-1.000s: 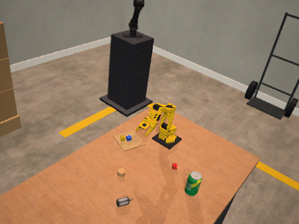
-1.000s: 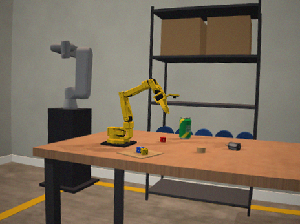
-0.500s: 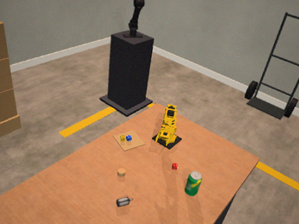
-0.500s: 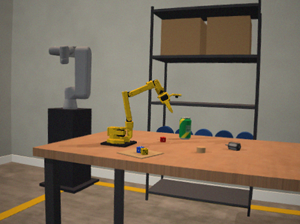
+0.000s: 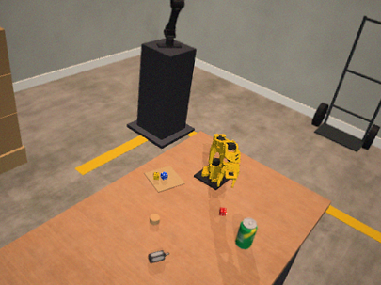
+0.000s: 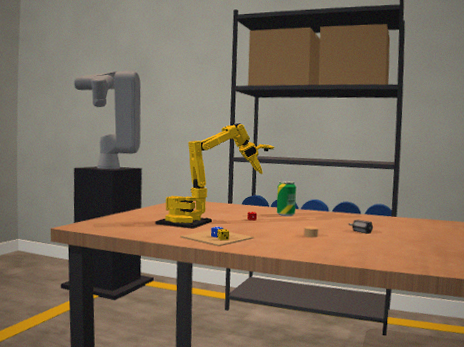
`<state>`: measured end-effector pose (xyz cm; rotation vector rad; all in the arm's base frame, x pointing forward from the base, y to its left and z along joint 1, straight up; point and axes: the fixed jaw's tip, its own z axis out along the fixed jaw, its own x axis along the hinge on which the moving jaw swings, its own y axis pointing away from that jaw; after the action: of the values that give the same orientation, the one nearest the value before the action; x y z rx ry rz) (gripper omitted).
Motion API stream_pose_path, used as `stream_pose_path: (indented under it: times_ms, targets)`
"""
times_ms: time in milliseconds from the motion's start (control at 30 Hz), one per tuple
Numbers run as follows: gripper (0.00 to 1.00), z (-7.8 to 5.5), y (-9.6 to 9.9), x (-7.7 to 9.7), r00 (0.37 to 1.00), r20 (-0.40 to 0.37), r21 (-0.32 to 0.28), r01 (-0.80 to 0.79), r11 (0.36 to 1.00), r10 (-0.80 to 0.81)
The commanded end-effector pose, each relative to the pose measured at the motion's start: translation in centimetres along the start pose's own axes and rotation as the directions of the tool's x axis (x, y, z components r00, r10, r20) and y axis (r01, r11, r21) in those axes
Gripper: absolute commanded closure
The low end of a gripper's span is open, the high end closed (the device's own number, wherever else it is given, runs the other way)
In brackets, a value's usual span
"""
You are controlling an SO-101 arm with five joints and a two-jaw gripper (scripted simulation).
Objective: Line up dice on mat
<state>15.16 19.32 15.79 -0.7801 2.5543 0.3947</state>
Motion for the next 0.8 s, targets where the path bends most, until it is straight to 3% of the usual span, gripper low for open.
stream_pose_path:
  times_ms: [0,533,767]
  targets:
    - [0.69,0.1,1.1,0.4,1.0,-0.023,-0.019,0.01,1.0,-0.011]
    - [0.69,0.3,1.8,0.7,0.999,-0.037,-0.031,0.022,0.999,-0.023]
    - [0.69,2.7,1.5,1.8,0.988,-0.151,0.008,0.026,1.0,-0.024]
